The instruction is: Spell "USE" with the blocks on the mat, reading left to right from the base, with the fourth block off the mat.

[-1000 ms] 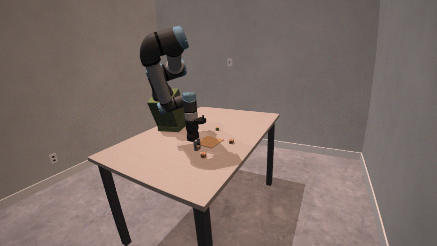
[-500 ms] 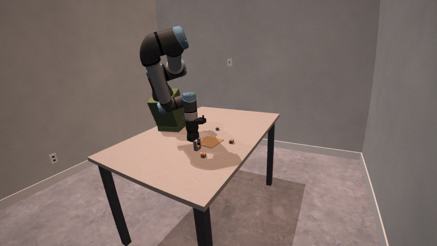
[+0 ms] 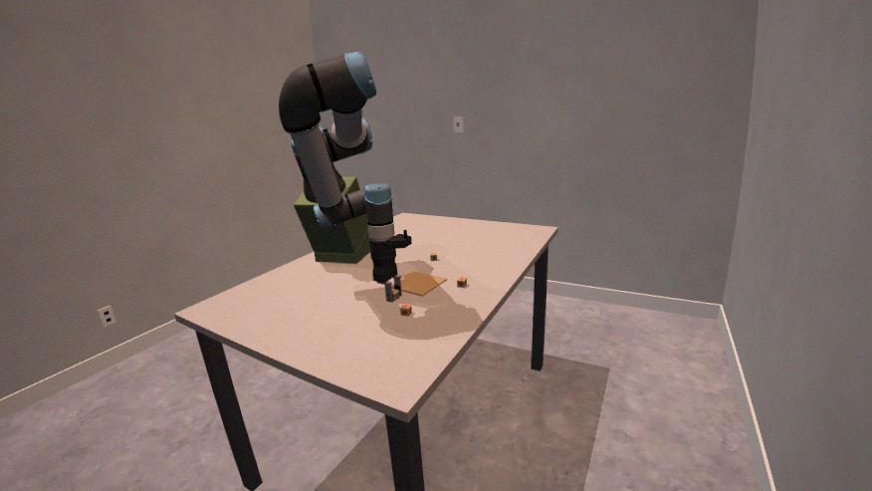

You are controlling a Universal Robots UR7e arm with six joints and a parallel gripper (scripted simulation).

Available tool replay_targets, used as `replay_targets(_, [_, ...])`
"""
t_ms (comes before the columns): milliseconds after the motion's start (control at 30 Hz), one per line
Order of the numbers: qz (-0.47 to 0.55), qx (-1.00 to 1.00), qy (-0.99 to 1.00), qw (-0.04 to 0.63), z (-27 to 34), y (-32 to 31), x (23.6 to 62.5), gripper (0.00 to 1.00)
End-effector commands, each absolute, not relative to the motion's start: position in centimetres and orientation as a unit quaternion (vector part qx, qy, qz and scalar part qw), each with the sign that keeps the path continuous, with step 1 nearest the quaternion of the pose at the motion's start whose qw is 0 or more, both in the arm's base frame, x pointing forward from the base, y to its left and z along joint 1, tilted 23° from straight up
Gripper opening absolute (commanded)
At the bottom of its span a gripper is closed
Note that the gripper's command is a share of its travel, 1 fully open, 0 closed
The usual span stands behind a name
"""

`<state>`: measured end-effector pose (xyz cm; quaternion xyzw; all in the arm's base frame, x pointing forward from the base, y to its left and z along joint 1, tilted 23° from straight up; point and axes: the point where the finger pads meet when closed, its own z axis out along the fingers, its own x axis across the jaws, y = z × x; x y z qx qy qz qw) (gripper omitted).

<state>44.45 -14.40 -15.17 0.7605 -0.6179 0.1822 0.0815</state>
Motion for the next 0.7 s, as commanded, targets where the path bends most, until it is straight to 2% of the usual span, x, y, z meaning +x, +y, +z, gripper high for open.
replay_targets(0, [0.183,0.76,-0.618,0.081,-15.1,-14.4,44.5,0.79])
replay_targets(667, [0.183,0.76,-0.618,0.081,-11.1,-12.9,43.7,0.79])
